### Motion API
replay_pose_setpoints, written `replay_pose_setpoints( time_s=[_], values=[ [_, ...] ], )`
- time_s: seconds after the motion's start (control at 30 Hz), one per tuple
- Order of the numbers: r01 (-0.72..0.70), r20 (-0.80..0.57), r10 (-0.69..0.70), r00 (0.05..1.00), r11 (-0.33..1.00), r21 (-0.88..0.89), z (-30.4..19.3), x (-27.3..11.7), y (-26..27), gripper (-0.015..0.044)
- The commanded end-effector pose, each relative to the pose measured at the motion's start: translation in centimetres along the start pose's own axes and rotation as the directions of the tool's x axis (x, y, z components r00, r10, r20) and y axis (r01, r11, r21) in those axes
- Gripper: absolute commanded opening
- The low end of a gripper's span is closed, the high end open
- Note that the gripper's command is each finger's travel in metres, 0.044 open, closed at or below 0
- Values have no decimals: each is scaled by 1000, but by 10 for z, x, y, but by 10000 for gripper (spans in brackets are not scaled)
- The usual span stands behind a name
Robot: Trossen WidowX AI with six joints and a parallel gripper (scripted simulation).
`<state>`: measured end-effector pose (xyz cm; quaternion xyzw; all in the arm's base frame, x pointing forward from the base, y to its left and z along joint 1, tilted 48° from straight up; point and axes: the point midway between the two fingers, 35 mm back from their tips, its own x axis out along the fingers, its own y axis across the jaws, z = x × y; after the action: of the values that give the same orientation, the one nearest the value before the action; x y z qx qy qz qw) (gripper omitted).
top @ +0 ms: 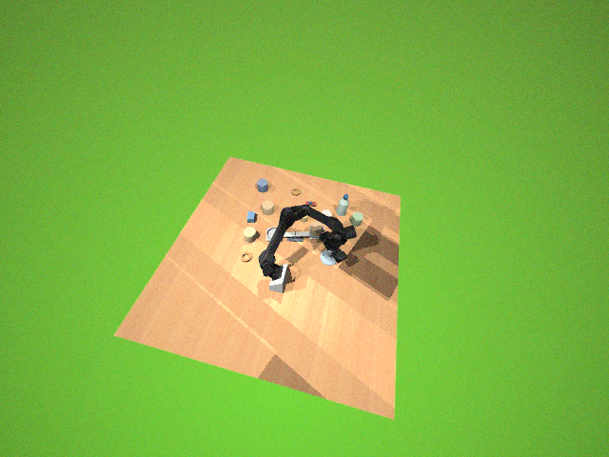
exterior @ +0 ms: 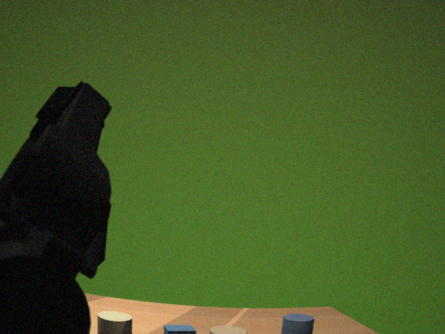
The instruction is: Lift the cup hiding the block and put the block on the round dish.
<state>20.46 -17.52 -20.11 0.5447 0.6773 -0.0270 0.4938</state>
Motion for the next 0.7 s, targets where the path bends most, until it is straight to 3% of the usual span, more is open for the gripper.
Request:
replay_pose_setpoints(
  time_s=[0.0, 0.63, 0.67],
  values=[
    [-6, -16, 7, 1000, 1000, 10, -5, 13, 0, 0],
    [-7, -17, 7, 1000, 1000, 10, -6, 34, 0, 0],
    [-3, -8, 3, 1000, 1000, 4, -3, 28, 0, 26]
  ],
)
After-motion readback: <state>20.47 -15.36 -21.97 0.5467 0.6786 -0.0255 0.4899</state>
